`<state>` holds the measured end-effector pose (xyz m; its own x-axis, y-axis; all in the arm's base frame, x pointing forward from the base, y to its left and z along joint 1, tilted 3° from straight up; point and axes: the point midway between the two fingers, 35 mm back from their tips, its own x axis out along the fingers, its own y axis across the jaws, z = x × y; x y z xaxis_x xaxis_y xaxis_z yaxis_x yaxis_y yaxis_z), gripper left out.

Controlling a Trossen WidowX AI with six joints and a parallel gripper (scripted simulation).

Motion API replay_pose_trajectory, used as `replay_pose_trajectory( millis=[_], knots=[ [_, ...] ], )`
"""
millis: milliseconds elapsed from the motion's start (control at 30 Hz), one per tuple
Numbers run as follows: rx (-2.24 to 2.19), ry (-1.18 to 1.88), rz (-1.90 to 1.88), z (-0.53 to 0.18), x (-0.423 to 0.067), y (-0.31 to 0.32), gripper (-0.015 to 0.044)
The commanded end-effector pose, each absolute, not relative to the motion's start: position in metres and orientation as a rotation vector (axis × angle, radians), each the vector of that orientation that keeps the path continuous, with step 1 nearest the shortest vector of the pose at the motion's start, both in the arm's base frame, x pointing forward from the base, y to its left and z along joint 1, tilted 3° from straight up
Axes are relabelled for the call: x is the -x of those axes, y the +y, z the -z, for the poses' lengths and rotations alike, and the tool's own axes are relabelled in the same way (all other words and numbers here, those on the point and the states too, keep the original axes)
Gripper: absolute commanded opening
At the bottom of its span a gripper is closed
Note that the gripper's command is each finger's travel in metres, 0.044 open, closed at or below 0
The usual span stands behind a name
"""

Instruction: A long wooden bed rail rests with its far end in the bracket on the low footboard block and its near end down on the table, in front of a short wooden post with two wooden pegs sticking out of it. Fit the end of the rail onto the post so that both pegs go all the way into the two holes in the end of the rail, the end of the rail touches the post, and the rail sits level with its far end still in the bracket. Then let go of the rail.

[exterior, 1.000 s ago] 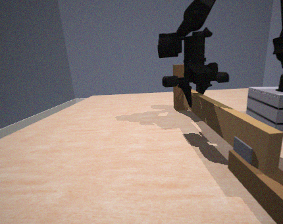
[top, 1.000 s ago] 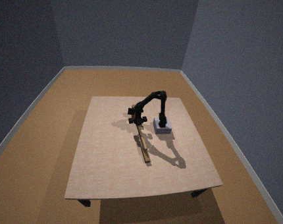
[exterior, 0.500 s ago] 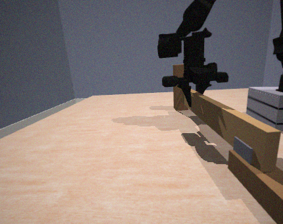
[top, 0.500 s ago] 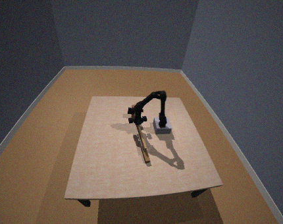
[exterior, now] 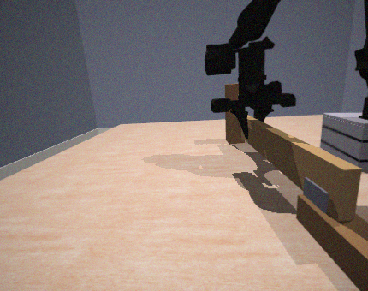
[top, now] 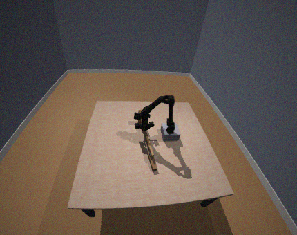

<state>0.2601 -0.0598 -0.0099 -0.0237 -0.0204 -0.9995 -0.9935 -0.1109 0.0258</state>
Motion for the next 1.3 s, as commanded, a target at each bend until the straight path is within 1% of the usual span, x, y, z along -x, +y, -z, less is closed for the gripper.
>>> replay_pose_trajectory(
  millis=[0,1267],
  knots=[
    [1.298,1.183,-1.295,0.008,-0.263,-0.062,0.0],
    [1.299,1.183,-1.294,0.008,-0.264,-0.074,0.0]
  ],
)
